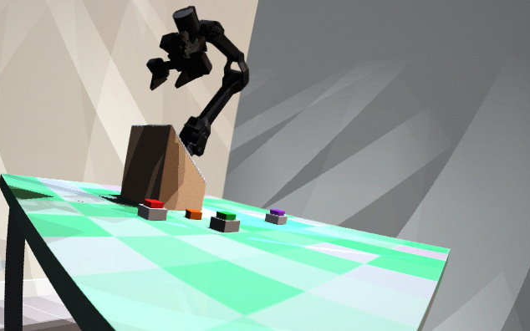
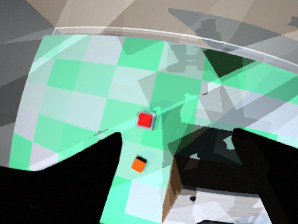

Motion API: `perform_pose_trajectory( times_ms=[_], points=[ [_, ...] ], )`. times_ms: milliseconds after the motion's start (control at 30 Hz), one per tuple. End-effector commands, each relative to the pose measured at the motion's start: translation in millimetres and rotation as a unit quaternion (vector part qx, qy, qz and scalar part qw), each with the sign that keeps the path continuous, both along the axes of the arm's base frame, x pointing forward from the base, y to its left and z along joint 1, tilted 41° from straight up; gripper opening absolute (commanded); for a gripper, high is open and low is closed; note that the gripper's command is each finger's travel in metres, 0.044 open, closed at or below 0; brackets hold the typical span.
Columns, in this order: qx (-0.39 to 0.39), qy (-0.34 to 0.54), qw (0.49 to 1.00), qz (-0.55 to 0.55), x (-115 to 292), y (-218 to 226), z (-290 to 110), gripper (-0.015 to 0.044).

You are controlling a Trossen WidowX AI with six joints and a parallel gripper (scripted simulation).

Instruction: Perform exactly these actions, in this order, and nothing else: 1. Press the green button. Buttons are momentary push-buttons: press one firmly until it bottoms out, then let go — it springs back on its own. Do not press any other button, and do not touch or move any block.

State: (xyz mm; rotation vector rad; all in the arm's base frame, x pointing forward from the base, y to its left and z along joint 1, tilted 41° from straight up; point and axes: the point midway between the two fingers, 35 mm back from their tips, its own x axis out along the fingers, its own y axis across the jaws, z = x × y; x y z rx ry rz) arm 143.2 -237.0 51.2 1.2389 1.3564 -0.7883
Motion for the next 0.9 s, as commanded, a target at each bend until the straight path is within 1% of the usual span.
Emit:
perform_pose_trajectory(
  times_ms=[0,100,233,367,400,600,667,767,867],
  points=[
    [0.033,-0.055,0.984,0.167,57.4,30.7,-17.6,0.04],
    [0.061,-0.099,0.949,0.294,98.0,65.7,-31.7,0.04],
    [0.102,-0.157,0.874,0.448,140.8,124.0,-50.9,0.04],
    [0.145,-0.21,0.78,0.572,167.0,188.4,-69.5,0.04],
    [0.151,-0.217,0.766,0.587,169.3,197.5,-72.0,0.04],
    [0.153,-0.219,0.76,0.592,170.1,200.9,-73.0,0.04],
    [0.152,-0.219,0.76,0.593,170.3,209.8,-84.0,0.0348],
    [0.153,-0.22,0.76,0.592,167.1,238.8,-117.6,0.0269],
    [0.154,-0.22,0.76,0.592,166.6,241.0,-120.0,0.019]
  ],
)
